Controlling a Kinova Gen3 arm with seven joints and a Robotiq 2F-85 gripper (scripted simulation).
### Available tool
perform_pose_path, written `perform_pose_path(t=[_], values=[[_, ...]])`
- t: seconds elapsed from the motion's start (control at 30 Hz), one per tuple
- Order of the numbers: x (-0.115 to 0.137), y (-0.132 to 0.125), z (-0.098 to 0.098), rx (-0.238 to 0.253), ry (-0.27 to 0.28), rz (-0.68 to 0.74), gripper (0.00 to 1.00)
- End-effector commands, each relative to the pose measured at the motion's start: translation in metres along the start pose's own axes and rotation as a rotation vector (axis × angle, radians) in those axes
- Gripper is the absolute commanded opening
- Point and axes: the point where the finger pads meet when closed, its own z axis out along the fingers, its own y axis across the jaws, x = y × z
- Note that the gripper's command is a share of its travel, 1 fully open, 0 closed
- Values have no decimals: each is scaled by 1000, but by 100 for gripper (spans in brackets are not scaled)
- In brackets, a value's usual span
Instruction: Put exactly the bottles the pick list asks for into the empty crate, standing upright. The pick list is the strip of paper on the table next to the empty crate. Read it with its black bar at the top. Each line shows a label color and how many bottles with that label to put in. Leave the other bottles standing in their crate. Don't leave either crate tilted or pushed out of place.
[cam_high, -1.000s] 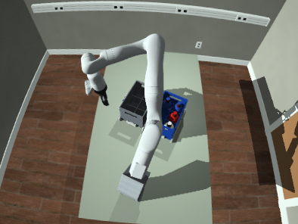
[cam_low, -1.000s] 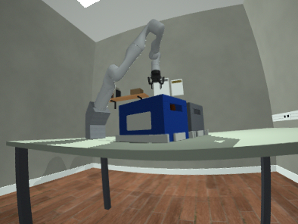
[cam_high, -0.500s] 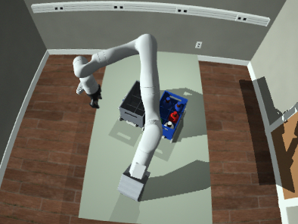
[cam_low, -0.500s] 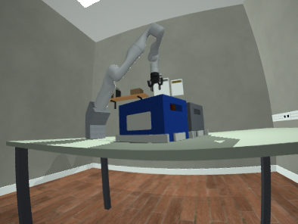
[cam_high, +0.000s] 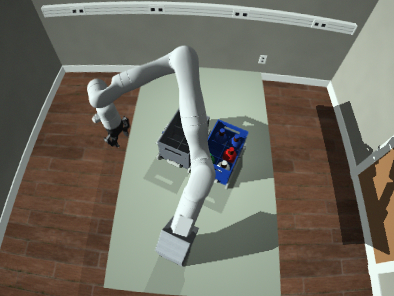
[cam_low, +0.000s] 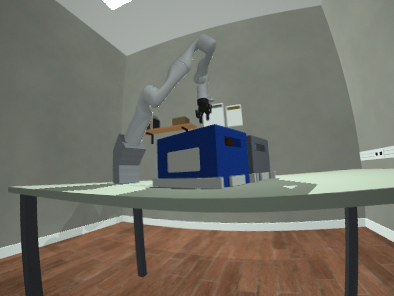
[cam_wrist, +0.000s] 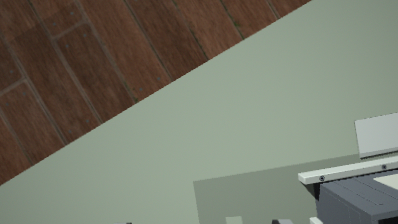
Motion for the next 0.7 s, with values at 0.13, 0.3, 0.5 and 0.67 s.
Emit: perform_pose_path(t=[0.13, 0.3, 0.5, 0.67], values=[[10, -23, -1, 15, 15, 277, 67], [14, -35, -1, 23, 17, 376, 67], [19, -51, -1, 41, 16, 576, 67], [21, -58, -1, 50, 14, 669, 67]])
